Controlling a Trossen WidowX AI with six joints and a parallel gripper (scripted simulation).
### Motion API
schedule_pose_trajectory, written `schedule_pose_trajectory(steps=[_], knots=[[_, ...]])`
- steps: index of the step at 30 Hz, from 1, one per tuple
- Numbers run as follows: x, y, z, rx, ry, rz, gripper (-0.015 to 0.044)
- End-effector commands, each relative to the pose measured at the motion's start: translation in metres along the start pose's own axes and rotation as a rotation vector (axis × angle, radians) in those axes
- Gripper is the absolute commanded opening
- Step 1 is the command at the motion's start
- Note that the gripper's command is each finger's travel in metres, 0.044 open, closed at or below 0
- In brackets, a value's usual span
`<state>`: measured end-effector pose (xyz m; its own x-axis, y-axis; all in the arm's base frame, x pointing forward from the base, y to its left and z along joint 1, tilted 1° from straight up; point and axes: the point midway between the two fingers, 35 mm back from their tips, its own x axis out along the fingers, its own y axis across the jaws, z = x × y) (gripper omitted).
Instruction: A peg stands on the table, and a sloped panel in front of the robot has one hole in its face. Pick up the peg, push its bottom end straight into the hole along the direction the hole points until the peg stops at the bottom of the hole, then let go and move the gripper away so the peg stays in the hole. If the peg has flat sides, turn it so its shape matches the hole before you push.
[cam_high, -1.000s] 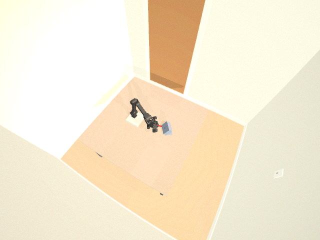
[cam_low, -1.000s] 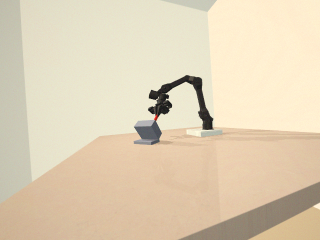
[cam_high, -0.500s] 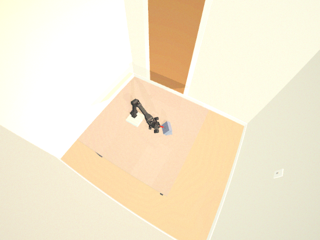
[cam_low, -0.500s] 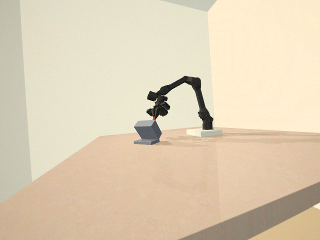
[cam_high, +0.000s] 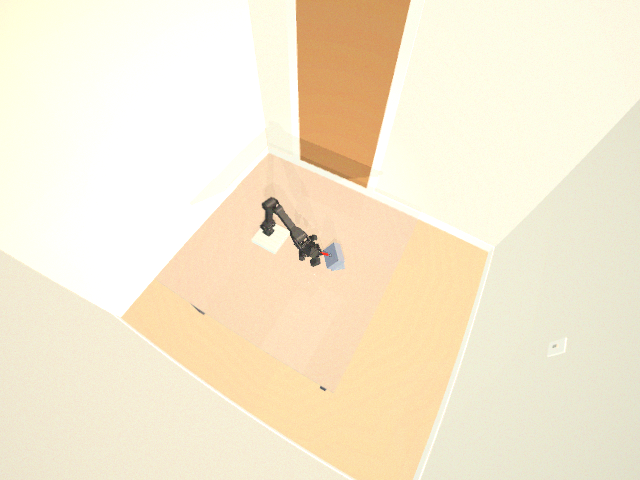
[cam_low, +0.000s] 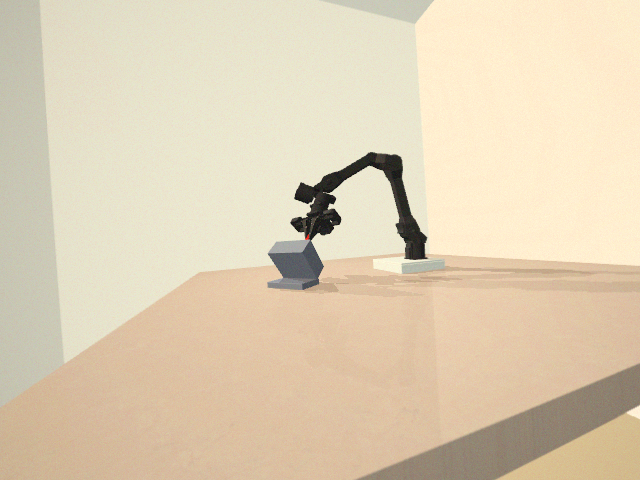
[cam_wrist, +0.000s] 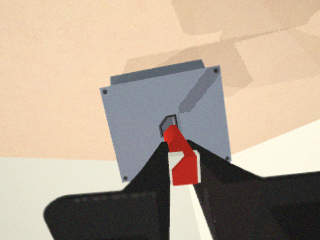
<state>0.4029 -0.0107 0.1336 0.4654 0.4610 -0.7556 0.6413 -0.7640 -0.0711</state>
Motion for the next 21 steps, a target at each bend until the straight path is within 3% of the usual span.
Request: schedule_pose_trajectory(steps=[1,21], knots=[[0.005,-0.001,0.000,-0.070,0.000,0.016,0.0000],[0.014,-0.002,-0.006,-0.105,0.012,0.027,0.0000]])
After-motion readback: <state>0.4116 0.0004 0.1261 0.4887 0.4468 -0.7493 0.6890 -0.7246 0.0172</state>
